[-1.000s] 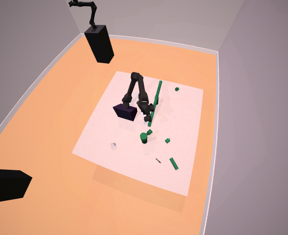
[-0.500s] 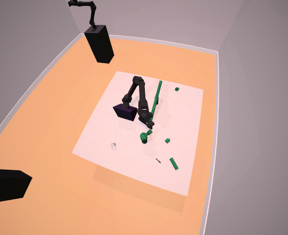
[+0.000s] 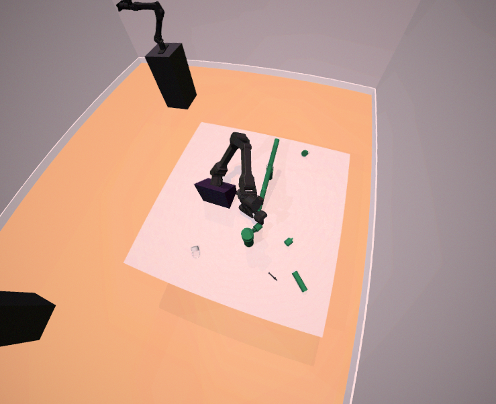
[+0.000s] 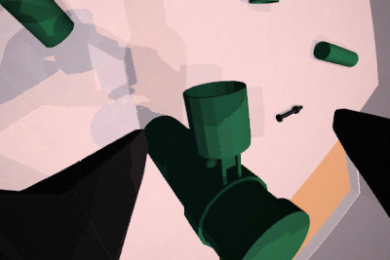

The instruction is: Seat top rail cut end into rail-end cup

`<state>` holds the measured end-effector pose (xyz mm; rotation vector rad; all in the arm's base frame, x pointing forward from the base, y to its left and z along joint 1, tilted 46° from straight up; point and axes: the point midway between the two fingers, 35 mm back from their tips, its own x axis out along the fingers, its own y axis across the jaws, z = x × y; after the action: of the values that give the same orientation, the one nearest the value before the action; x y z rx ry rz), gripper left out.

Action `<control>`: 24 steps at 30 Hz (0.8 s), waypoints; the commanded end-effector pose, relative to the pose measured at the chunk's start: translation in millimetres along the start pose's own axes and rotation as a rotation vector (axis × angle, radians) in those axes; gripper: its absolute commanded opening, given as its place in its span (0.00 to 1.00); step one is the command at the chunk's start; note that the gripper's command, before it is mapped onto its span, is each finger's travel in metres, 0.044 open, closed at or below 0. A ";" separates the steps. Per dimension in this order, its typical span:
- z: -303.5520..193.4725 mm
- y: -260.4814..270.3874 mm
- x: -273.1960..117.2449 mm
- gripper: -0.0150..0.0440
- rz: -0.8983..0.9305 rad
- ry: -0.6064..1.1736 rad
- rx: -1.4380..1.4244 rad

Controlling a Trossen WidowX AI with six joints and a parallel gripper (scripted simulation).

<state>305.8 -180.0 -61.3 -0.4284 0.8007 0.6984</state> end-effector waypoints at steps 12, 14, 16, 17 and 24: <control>-1.8 5.2 20.0 1.00 0.005 0.004 0.008; -1.8 5.1 23.3 1.00 0.005 0.004 0.008; -1.8 4.9 26.6 1.00 0.005 0.004 0.008; -1.8 4.8 28.3 1.00 0.005 0.004 0.008; -1.7 4.6 39.7 1.00 0.005 0.004 0.008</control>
<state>318.9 -165.9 -86.8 -0.4257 0.8020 0.6968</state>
